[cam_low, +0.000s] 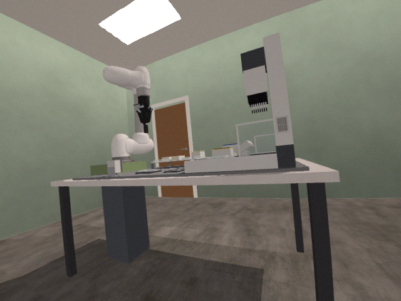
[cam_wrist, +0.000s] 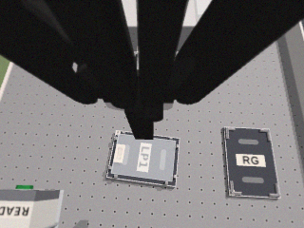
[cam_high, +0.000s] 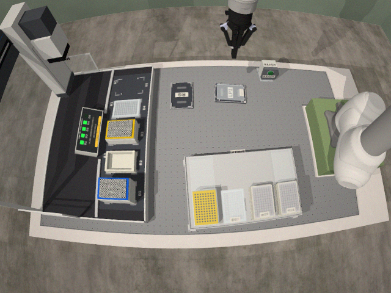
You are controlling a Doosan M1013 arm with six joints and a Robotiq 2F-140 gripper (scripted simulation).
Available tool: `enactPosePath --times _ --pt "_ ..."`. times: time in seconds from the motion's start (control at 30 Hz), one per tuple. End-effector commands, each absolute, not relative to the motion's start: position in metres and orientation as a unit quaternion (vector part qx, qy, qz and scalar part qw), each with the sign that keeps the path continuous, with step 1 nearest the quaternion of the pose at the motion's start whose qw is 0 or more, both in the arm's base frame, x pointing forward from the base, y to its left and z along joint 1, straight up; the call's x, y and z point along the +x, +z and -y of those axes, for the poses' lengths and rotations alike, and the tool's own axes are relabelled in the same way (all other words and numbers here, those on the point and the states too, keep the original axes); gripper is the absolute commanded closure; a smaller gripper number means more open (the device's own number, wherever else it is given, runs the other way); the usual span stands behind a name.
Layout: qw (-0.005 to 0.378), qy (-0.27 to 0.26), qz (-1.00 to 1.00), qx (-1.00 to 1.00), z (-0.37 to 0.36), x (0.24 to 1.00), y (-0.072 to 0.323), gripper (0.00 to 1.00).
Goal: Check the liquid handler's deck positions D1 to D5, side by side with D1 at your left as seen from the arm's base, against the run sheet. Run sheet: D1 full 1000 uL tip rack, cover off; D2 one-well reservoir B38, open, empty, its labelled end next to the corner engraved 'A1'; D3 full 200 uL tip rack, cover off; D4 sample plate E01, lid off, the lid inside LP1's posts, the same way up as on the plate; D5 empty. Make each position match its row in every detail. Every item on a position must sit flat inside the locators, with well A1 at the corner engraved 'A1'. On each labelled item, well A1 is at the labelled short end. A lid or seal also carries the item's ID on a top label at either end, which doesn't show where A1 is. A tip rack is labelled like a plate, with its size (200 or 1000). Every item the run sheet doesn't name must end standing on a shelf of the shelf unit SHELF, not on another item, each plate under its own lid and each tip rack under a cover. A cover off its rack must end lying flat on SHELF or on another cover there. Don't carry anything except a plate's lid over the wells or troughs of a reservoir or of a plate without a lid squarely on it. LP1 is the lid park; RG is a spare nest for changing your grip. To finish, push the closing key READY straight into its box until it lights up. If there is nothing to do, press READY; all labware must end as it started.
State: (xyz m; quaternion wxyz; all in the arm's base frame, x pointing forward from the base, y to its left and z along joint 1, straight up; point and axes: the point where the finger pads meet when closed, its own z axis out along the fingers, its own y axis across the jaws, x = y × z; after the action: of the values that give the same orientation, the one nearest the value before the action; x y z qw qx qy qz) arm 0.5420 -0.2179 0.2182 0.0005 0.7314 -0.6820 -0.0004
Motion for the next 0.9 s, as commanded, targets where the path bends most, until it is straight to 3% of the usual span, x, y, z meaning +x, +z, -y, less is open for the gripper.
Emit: enactPosePath --times 0.0,0.87 --pt "0.0 0.0 0.682 0.731 0.219 0.53 0.219 0.9" --pt "0.0 0.0 0.682 0.731 0.223 0.41 0.219 0.9"
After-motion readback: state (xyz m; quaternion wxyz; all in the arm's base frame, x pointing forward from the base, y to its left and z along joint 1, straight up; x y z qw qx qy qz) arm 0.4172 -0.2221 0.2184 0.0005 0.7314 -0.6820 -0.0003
